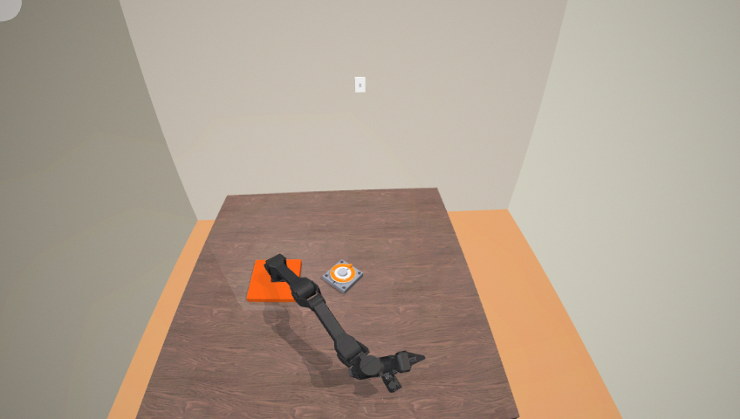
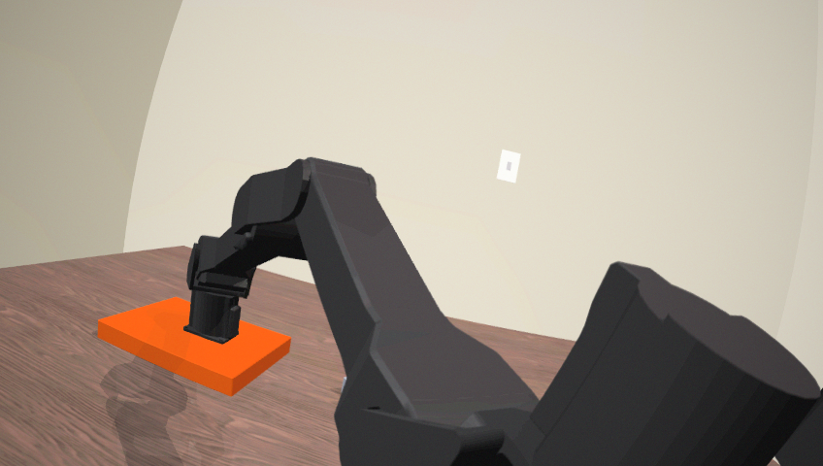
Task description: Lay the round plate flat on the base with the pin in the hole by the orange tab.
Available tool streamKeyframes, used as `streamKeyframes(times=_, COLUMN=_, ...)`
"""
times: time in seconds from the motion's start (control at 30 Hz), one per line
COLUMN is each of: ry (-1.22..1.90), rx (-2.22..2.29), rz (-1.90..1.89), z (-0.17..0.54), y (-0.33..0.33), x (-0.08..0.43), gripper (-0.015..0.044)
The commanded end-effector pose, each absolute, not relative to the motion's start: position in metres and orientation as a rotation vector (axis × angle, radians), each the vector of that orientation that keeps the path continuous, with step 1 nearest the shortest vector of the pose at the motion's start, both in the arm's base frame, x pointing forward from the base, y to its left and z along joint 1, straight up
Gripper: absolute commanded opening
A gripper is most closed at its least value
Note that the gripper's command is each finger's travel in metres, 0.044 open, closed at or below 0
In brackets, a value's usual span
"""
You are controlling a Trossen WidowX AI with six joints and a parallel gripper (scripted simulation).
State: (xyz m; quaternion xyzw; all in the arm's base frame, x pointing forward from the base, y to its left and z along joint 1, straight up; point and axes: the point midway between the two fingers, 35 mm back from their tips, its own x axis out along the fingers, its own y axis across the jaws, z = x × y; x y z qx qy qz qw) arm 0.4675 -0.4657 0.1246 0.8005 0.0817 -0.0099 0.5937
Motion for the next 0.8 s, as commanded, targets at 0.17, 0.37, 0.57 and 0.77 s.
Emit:
streamKeyframes(times=0.17, ry=0.302, rx=1.78, rz=-0.117, z=0.126, y=-0.396, x=0.517, gripper=0.0242)
streamKeyframes(times=0.37, ry=0.47, rx=1.627, rz=-0.204, z=0.125, y=-0.31, x=0.546, gripper=0.0085)
streamKeyframes(times=0.57, ry=0.663, rx=1.431, rz=-0.262, z=0.119, y=-0.224, x=0.548, gripper=0.0)
streamKeyframes(times=0.77, ry=0.942, rx=1.098, rz=-0.28, z=0.11, y=-0.118, x=0.512, gripper=0.0)
